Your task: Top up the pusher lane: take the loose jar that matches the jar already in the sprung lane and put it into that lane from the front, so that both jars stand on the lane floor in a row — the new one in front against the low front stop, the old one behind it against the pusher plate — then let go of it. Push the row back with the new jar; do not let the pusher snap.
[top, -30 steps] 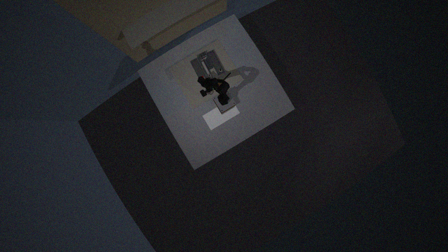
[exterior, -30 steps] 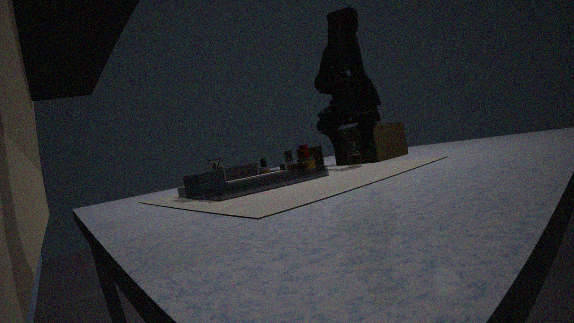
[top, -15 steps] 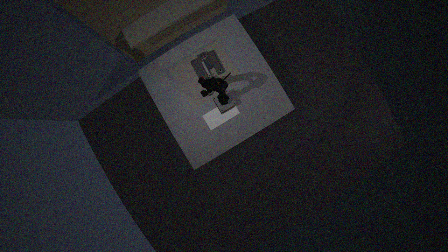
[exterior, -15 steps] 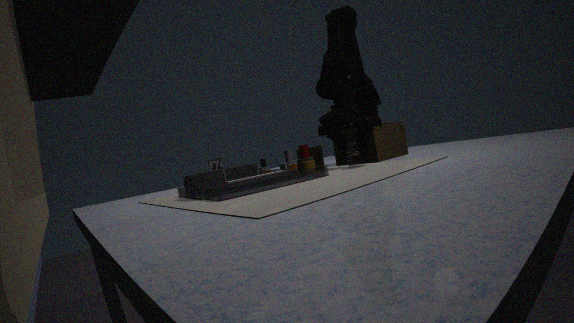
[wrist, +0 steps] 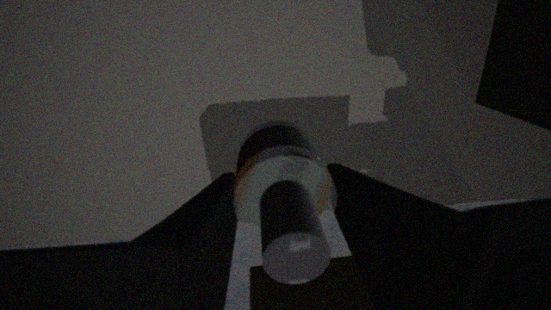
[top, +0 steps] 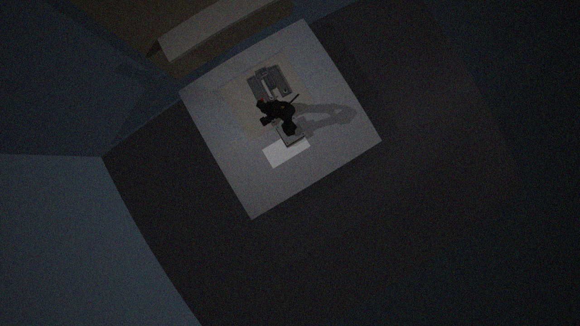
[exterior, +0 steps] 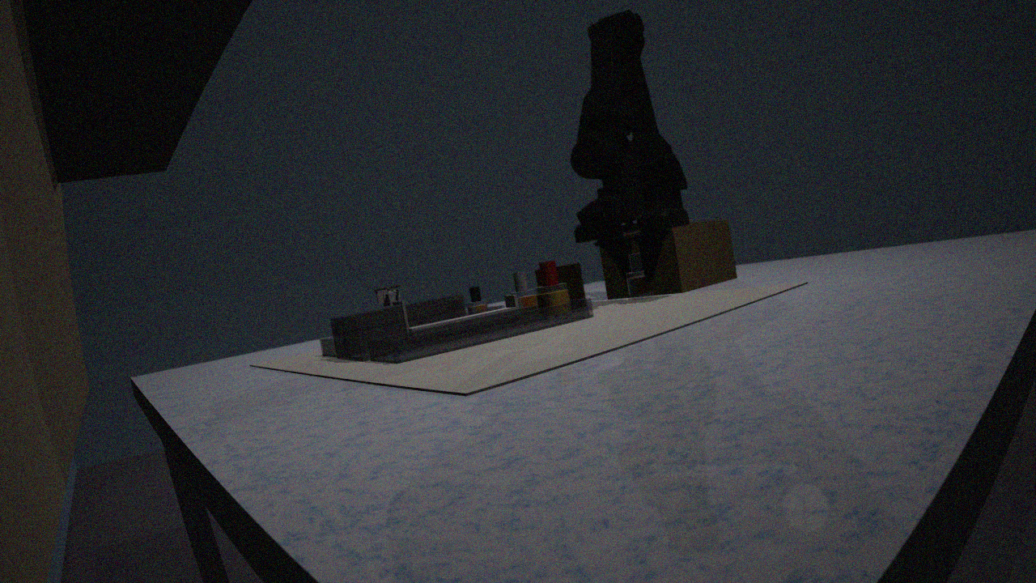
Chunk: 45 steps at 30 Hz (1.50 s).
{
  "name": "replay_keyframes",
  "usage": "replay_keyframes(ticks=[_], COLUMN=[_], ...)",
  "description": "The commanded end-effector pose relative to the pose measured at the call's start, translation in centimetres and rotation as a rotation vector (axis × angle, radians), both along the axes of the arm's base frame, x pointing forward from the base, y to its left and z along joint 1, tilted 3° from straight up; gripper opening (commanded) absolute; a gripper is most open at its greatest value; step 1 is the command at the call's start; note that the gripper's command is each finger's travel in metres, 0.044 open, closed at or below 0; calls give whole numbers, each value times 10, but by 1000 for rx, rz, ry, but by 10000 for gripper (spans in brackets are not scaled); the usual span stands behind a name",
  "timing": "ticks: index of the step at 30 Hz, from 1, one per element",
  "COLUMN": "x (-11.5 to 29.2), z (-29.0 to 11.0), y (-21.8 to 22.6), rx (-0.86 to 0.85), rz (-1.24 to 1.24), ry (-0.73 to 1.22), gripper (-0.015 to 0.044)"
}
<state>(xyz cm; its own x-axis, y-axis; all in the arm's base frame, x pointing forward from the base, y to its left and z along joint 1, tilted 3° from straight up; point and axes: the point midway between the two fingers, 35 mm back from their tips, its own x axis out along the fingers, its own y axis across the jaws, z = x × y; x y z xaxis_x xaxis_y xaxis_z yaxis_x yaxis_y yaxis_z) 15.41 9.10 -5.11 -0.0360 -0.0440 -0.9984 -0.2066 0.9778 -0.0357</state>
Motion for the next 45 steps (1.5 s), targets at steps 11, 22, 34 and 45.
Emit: replay_keyframes(ticks=[11,22,34,45], x=[7,9,61,109], z=[74,99,83,61], y=[9,6,-11,-35], rx=[15,13,6,8], rz=[-5,-8,-33,-58], ry=[-19,-20,-27,-29], gripper=[0,0,0,0])
